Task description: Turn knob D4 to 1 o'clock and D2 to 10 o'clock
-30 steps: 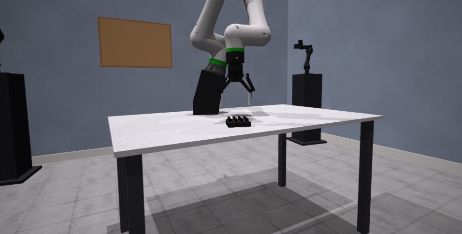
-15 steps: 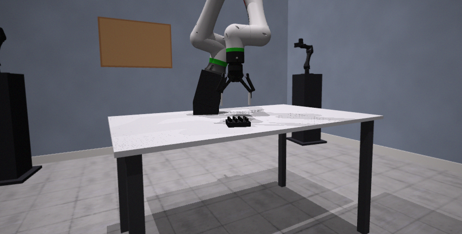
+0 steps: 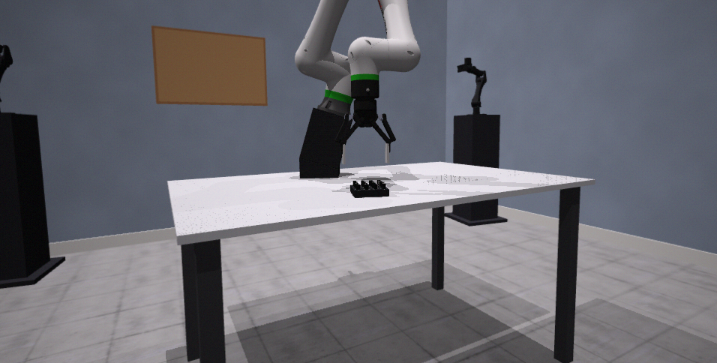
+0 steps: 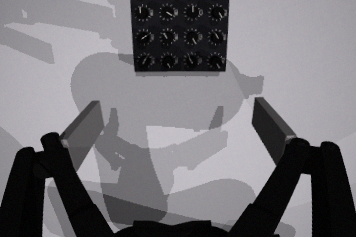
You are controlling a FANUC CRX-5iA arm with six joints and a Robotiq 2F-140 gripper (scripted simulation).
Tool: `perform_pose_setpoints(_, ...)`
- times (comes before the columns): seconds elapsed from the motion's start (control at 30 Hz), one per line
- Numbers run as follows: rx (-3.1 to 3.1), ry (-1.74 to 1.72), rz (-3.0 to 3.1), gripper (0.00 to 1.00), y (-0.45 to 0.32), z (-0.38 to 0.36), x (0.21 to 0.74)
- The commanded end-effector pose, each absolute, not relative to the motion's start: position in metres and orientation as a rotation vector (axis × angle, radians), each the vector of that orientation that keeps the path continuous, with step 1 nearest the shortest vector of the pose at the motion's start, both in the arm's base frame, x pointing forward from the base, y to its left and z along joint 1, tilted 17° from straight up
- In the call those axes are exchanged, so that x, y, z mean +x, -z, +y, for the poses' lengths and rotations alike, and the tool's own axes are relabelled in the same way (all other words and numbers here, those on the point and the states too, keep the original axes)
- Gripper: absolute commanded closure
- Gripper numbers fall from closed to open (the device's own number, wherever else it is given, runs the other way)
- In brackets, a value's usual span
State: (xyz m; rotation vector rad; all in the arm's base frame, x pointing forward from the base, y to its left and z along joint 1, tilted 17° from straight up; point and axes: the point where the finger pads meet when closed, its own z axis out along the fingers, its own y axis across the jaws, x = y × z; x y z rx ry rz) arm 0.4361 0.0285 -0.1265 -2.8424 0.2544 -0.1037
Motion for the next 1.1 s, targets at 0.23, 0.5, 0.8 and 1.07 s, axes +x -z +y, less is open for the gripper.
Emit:
perform_pose_setpoints(0.23, -2.843, 0.104, 0.255, 0.00, 0.126, 0.028, 0.436)
perform_pose_setpoints(0.5, -2.843, 0.104, 0.255, 0.00, 0.126, 0.028, 0.436)
perform_pose_setpoints(0.8, -2.842, 0.103, 0.260, 0.00, 0.126, 0.025, 0.440)
perform_pose_setpoints(1.07, -2.831, 0.091, 0.348, 0.00, 0.117, -0.029, 0.484)
